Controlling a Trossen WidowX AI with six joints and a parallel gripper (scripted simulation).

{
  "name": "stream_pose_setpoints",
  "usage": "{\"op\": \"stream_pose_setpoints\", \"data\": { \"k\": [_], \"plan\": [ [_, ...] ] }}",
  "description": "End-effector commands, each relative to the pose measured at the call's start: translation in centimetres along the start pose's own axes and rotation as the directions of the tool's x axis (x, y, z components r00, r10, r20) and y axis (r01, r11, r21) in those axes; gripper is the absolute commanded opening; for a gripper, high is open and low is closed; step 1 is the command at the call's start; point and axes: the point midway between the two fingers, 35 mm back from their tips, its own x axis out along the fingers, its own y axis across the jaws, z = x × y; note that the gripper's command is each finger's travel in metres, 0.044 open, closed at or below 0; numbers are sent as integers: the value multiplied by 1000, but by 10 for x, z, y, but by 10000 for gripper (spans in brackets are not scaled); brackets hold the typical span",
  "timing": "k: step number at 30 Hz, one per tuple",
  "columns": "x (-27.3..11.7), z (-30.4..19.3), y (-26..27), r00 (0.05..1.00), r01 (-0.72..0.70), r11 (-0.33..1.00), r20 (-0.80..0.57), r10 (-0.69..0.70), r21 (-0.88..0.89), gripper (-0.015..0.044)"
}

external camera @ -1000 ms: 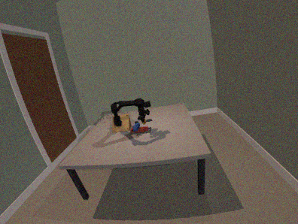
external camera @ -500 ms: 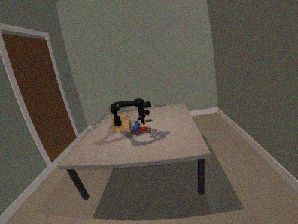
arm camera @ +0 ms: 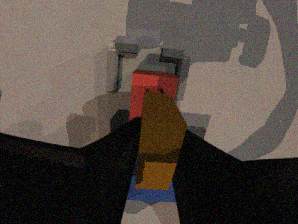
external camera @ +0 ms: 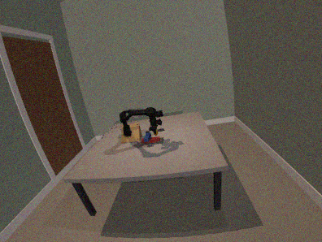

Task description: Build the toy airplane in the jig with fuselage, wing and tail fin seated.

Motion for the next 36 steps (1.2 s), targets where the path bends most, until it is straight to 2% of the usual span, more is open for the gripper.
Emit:
{"op": "stream_pose_setpoints", "data": {
  "k": [1,21,25,27,30,36],
  "plan": [
    [6,0,-1,1000,4,1000,-2,-4,-5,66],
    [31,-1,-1,1000,2,1000,-2,-2,1,79],
    [31,-1,-1,1000,2,1000,-2,-2,1,52],
    [31,-1,-1,1000,2,1000,-2,-2,1,0],
    [31,-1,-1,1000,2,1000,-2,-2,1,0],
    [31,-1,-1,1000,2,1000,-2,-2,1,157]
  ]
}}
